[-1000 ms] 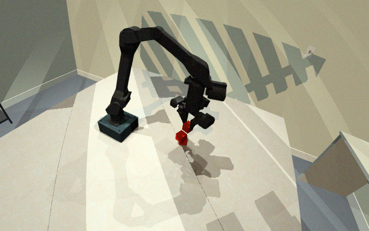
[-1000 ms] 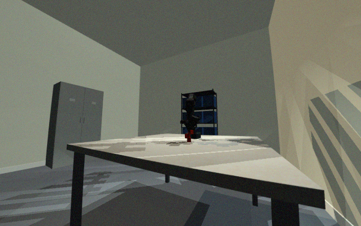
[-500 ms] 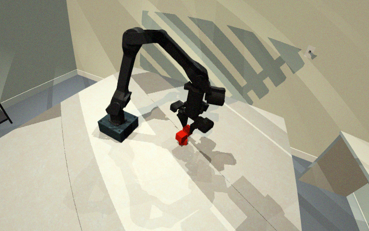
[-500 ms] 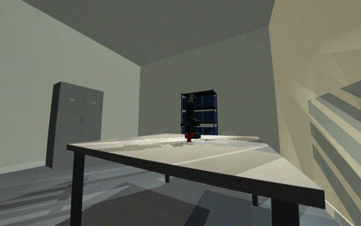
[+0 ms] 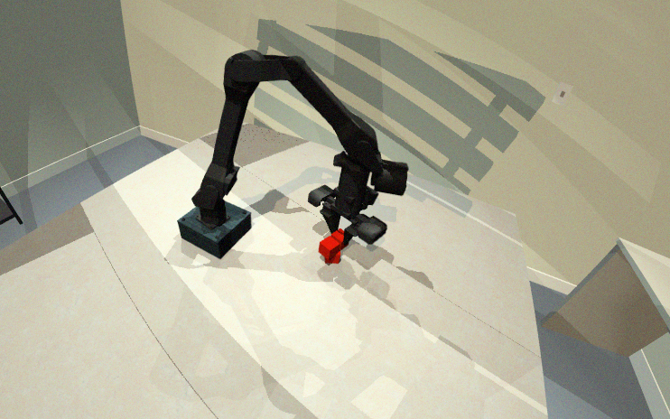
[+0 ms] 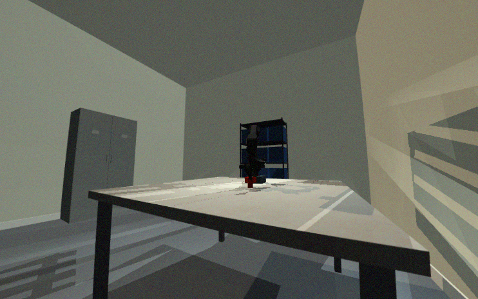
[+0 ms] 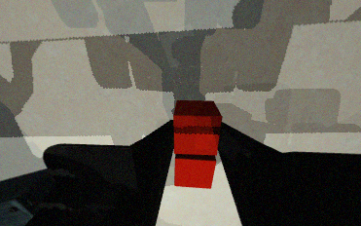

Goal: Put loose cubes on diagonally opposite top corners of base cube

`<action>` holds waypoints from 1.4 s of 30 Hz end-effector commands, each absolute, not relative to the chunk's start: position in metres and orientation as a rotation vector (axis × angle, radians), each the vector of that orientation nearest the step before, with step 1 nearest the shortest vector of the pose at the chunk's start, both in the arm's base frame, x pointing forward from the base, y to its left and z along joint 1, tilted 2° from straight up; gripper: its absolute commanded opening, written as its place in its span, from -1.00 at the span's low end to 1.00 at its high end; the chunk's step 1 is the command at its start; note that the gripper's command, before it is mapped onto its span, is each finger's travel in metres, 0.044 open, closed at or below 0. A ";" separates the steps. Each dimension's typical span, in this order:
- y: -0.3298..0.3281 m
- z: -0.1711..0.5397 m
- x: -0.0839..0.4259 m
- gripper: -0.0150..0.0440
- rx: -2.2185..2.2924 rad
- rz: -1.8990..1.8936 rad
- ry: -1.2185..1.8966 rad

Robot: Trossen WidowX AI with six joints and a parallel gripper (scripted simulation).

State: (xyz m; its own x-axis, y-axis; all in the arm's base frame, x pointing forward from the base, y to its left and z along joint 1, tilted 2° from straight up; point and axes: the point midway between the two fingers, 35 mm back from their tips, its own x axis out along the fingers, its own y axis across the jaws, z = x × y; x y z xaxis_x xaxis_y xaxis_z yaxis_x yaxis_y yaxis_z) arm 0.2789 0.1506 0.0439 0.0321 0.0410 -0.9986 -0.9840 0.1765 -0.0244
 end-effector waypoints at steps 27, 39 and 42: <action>0.150 0.061 0.278 0.20 -1.061 1.078 1.235; 0.149 0.083 0.278 0.20 -1.061 1.078 1.235; 0.149 0.089 0.277 0.20 -1.061 1.078 1.235</action>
State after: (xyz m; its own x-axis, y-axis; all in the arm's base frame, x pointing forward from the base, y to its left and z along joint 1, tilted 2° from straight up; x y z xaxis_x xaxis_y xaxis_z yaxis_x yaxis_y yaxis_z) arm 0.2768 0.1488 0.0825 0.0266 0.0378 -0.9989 -0.9838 0.1783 -0.0194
